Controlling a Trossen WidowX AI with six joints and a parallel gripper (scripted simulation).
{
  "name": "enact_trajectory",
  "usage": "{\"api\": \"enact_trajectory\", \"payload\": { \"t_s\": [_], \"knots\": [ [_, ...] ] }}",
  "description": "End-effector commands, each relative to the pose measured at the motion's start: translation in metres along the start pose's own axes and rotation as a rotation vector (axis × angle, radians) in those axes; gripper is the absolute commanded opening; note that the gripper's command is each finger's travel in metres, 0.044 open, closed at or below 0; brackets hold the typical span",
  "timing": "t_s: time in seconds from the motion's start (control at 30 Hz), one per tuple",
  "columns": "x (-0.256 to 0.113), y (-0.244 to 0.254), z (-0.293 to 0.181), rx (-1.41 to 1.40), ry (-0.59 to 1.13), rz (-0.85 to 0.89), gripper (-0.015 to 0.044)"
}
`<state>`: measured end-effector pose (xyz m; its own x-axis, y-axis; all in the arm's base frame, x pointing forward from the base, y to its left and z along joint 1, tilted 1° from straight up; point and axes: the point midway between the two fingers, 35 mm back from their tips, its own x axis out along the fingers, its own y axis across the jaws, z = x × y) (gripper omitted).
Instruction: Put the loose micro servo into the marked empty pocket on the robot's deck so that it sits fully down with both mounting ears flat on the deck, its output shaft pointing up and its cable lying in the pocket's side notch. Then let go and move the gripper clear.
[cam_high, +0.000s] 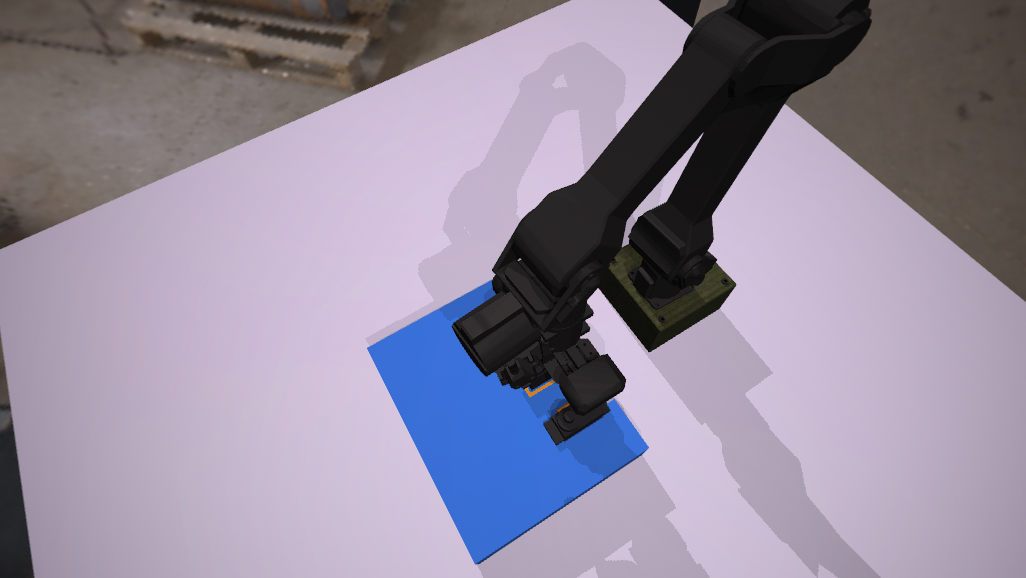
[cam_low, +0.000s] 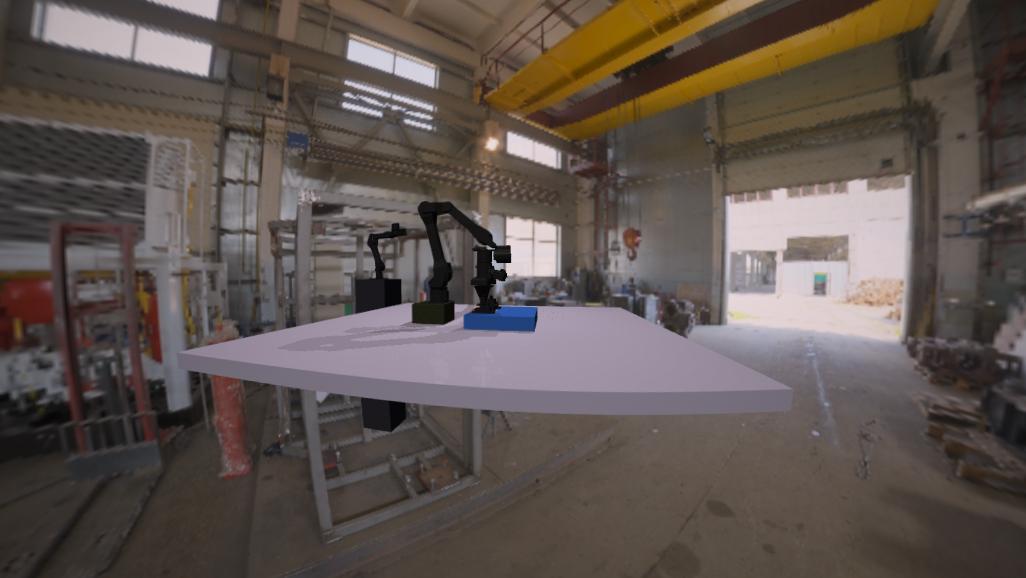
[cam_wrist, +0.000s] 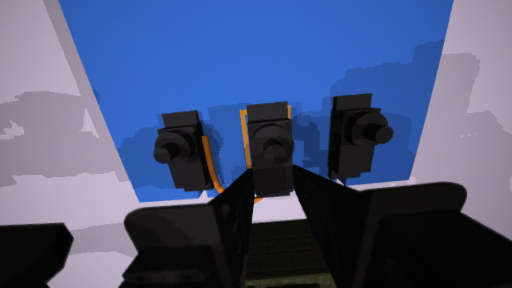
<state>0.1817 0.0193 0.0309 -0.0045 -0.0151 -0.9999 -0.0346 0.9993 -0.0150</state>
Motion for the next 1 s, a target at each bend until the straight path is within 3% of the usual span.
{"api": "enact_trajectory", "payload": {
  "t_s": [0.0, 0.67, 0.9, 0.97],
  "knots": [
    [0.004, 0.0, 0.001, 0.002, -0.001, 0.002, 0.0],
    [0.02, 0.0, 0.001, 0.002, -0.001, 0.002, 0.0],
    [0.018, 0.0, 0.0, 0.002, -0.001, 0.002, 0.0184],
    [0.018, 0.0, 0.0, 0.002, -0.001, 0.002, 0.0187]
  ]
}}
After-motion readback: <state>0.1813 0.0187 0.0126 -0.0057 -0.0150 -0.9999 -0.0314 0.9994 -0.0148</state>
